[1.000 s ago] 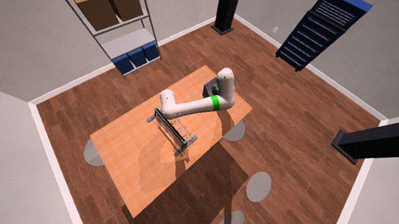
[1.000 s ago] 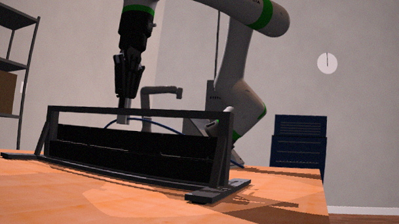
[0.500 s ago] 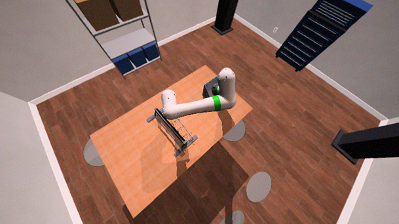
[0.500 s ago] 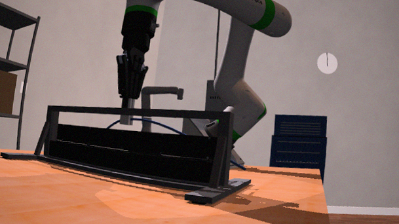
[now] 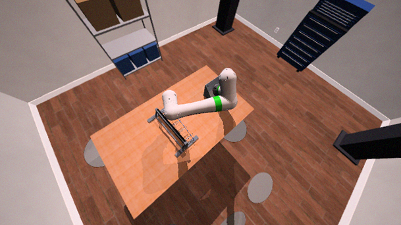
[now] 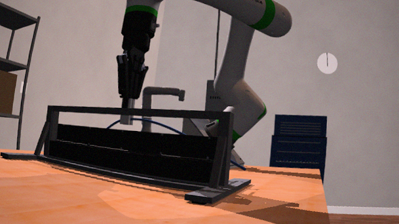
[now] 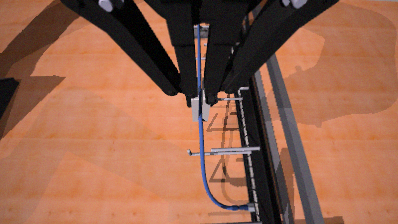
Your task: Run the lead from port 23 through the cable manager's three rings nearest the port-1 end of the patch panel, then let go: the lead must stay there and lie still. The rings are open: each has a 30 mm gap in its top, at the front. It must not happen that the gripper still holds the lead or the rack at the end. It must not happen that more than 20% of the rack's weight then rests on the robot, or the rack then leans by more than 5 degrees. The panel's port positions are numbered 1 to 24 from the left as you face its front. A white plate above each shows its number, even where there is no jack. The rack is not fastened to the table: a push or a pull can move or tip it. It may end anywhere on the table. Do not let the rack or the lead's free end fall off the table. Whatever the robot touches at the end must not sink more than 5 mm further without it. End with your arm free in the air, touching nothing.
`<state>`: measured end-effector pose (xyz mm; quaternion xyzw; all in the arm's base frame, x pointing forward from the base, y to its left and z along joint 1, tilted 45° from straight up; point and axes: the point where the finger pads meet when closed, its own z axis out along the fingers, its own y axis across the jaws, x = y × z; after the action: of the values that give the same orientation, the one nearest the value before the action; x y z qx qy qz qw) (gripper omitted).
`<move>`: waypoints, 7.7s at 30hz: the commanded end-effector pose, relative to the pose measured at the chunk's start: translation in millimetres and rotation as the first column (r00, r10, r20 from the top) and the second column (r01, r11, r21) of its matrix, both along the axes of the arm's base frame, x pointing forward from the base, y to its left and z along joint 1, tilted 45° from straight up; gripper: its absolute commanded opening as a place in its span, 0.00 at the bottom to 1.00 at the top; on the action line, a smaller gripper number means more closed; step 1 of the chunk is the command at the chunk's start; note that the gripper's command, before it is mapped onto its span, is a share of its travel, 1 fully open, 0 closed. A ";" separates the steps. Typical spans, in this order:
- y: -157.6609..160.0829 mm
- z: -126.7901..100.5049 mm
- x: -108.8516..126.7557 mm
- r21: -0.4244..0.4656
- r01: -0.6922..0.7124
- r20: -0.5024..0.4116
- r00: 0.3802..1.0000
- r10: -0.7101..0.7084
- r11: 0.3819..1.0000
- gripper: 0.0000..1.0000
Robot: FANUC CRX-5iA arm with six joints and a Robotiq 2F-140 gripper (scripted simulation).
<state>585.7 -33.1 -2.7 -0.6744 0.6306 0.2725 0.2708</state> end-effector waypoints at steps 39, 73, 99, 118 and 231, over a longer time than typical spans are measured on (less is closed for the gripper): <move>2.1 -1.9 0.2 0.000 0.000 0.001 1.000 0.000 1.000 0.00; 22.6 -22.3 -0.5 0.000 0.000 0.001 1.000 0.000 1.000 0.00; 38.0 -37.7 -1.1 0.000 0.000 0.001 1.000 0.000 1.000 0.00; 40.9 -40.5 -1.2 0.000 0.000 0.001 1.000 0.000 1.000 0.00; 41.2 -37.6 38.8 0.000 0.000 0.001 1.000 0.000 1.000 0.20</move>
<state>624.2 9.5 -41.3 -0.6743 0.6305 0.2726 0.2711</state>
